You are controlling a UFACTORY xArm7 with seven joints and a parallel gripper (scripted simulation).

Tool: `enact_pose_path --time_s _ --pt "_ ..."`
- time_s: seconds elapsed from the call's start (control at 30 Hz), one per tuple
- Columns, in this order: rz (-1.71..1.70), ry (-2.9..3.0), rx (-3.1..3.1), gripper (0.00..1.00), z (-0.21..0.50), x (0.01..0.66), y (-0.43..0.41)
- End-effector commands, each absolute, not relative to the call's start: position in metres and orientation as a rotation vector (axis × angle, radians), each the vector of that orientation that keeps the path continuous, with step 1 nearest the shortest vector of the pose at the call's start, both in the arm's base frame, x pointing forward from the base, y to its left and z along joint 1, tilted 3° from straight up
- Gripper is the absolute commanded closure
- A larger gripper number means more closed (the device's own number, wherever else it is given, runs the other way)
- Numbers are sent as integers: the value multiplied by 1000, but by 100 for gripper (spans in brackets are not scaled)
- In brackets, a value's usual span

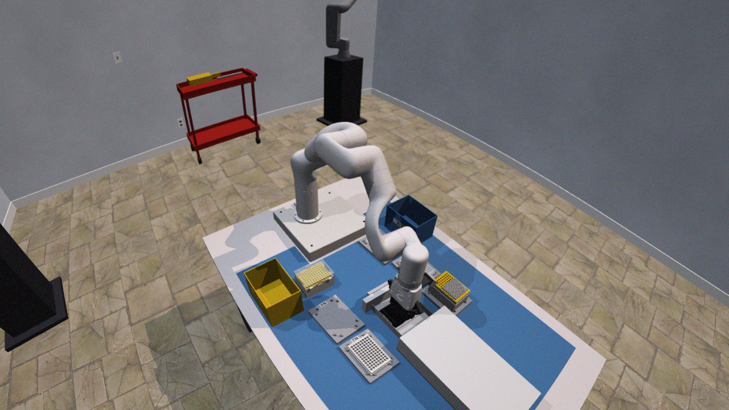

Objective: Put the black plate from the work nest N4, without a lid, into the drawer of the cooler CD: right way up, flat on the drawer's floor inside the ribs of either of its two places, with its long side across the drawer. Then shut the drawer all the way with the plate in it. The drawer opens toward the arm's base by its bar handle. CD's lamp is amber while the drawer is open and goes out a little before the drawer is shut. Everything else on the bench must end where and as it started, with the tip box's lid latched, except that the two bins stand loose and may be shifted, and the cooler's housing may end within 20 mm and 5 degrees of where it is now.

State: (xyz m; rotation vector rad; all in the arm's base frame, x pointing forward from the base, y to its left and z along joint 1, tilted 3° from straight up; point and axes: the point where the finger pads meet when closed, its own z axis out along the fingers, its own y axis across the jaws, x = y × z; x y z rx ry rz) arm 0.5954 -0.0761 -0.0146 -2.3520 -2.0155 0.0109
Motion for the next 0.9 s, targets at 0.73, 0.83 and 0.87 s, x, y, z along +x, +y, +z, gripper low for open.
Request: enact_pose_path --time_s 0.73,0.83,0.87 --pt "5 -2018 -2355 100 -26 597 -76" --pt "5 -2018 -2355 100 -27 597 -76" --pt "5 -2018 -2355 100 -27 597 -76"
